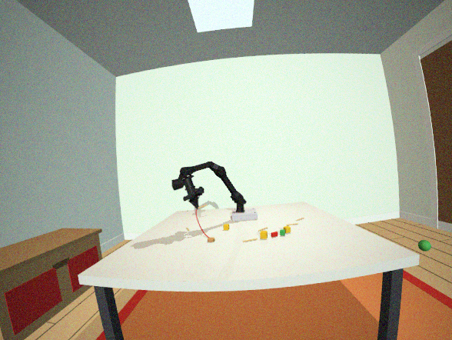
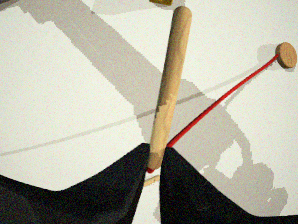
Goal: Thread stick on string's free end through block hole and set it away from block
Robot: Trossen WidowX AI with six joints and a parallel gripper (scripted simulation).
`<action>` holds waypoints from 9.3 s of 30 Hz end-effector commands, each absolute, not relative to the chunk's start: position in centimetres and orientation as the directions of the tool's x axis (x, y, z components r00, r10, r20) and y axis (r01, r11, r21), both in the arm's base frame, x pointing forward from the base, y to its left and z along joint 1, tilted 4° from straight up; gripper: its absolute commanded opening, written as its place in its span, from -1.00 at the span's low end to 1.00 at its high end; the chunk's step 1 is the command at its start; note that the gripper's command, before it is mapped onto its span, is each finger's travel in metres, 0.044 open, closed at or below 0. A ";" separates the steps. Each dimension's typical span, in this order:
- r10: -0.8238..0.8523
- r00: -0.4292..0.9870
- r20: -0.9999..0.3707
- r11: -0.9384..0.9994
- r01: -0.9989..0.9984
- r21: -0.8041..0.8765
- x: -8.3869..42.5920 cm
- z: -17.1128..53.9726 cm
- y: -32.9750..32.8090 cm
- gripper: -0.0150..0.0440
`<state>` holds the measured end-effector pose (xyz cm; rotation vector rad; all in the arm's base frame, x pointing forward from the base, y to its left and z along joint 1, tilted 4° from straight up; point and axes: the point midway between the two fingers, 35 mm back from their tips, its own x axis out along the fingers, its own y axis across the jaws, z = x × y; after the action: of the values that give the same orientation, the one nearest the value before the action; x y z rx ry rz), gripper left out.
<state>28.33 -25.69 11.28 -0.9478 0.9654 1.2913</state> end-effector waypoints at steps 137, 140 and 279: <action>0.007 0.010 -1.000 0.069 -0.998 -0.009 31.1 3.1 -28.5 -0.49; 0.007 0.010 -1.000 0.069 -0.998 -0.009 31.0 3.0 -28.5 -0.49; 0.017 0.007 -1.000 0.068 -0.998 -0.006 27.5 -1.0 -14.9 -0.49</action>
<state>27.62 -15.27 -1.11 -1.1490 1.2253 1.1648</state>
